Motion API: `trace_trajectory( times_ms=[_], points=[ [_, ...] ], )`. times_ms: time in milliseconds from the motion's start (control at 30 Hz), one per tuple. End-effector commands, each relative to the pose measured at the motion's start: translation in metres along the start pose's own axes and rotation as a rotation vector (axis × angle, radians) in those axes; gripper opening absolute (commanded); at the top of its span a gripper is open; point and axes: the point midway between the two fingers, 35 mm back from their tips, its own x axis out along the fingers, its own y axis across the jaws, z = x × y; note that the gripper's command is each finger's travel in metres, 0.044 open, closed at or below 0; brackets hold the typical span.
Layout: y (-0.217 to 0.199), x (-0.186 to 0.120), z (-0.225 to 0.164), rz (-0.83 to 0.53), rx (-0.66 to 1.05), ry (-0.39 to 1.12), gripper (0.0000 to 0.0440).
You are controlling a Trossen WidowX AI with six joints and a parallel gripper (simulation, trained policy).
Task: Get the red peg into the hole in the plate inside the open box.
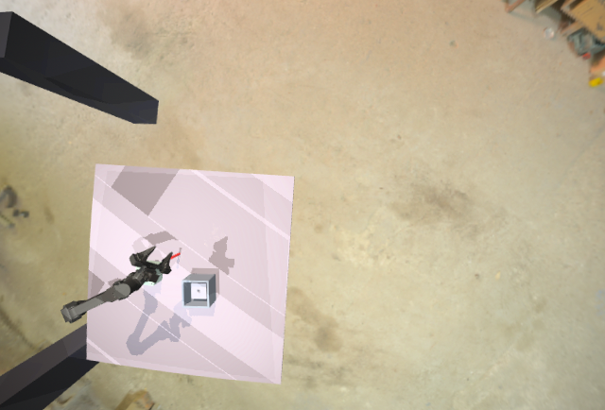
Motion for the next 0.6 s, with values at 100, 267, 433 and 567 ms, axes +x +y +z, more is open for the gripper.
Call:
trace_trajectory(
  times_ms=[100, 267, 433, 567],
  points=[
    [0.010, -0.012, 0.015, -0.126, -0.104, -0.048, 0.0440],
    [0.014, -0.020, 0.021, -0.196, -0.166, -0.068, 0.0440],
    [0.016, -0.028, 0.027, -0.255, -0.221, -0.083, 0.0440],
    [0.017, -0.033, 0.031, -0.296, -0.258, -0.092, 0.0440]
  ],
)
